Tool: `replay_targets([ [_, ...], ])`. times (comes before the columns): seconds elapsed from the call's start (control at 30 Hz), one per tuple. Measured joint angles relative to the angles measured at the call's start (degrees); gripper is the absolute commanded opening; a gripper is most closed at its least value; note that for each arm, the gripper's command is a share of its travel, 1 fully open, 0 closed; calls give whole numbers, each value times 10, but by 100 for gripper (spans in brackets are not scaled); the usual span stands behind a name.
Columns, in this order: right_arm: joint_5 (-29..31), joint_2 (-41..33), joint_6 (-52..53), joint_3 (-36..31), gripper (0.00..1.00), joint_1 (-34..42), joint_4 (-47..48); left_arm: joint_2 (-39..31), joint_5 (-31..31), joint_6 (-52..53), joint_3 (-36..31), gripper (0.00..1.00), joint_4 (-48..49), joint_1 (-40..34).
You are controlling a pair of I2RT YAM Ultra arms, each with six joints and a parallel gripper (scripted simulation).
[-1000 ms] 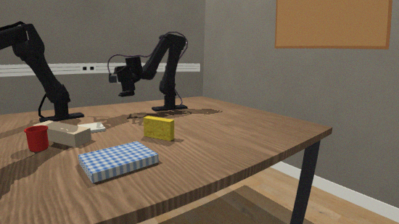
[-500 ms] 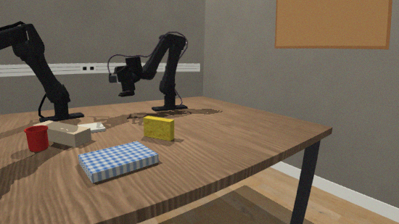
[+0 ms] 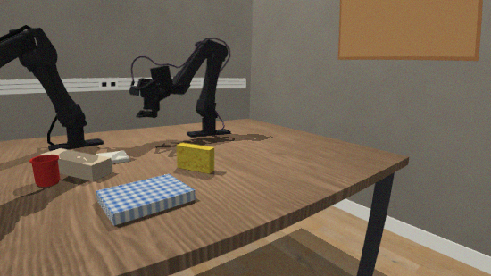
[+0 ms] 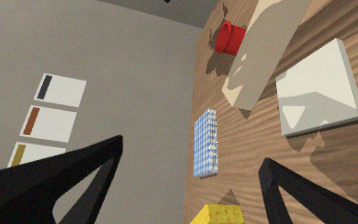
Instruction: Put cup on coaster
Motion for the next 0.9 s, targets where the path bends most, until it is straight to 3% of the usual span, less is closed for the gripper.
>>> replay_targets([
  [0.4,-69,-115,-60,-163,100,17,39,0,127,-236,126,100,-155,66],
  [0.9,-201,-280,-174,-379,100,52,35,1,289,-514,279,100,-371,144],
])
